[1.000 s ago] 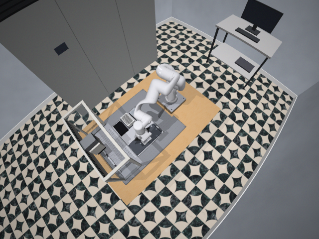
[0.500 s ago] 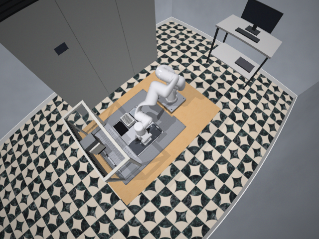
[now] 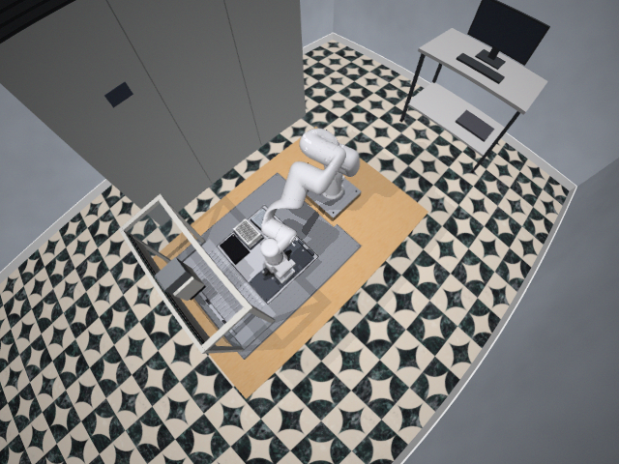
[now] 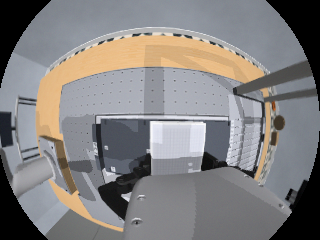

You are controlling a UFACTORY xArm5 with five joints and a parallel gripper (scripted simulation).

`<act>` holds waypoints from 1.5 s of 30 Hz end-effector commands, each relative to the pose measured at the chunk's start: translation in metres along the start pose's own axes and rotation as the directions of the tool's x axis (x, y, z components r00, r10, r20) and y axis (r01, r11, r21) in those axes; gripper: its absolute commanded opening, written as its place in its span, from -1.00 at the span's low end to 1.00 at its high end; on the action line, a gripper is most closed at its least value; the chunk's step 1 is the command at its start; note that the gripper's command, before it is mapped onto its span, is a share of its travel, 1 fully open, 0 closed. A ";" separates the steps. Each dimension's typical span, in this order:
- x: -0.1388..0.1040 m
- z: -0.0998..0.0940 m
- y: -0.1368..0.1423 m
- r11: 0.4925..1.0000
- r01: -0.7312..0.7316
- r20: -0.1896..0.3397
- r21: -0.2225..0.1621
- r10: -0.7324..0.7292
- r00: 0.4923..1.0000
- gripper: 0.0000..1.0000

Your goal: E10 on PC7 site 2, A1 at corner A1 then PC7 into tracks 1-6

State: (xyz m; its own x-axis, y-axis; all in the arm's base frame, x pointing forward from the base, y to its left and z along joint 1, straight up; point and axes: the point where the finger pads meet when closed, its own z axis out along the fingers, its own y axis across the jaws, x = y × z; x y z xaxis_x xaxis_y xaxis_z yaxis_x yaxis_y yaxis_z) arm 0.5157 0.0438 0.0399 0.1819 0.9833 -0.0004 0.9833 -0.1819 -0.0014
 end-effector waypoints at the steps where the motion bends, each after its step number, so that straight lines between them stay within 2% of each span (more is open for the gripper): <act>1: 0.001 0.002 0.002 1.000 0.000 -0.001 -0.005 0.000 1.000 -1.00; 19: 0.001 0.029 0.002 1.000 0.000 -0.001 -0.005 0.000 1.000 -1.00; 45: 0.001 0.034 0.002 1.000 0.000 -0.001 -0.005 0.000 1.000 -1.00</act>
State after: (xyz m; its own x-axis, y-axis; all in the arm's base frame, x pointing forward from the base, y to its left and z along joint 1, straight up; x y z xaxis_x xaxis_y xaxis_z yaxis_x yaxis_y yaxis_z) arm 0.5161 0.0441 0.0064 0.1819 0.9833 -0.0001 0.9833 -0.1819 -0.0001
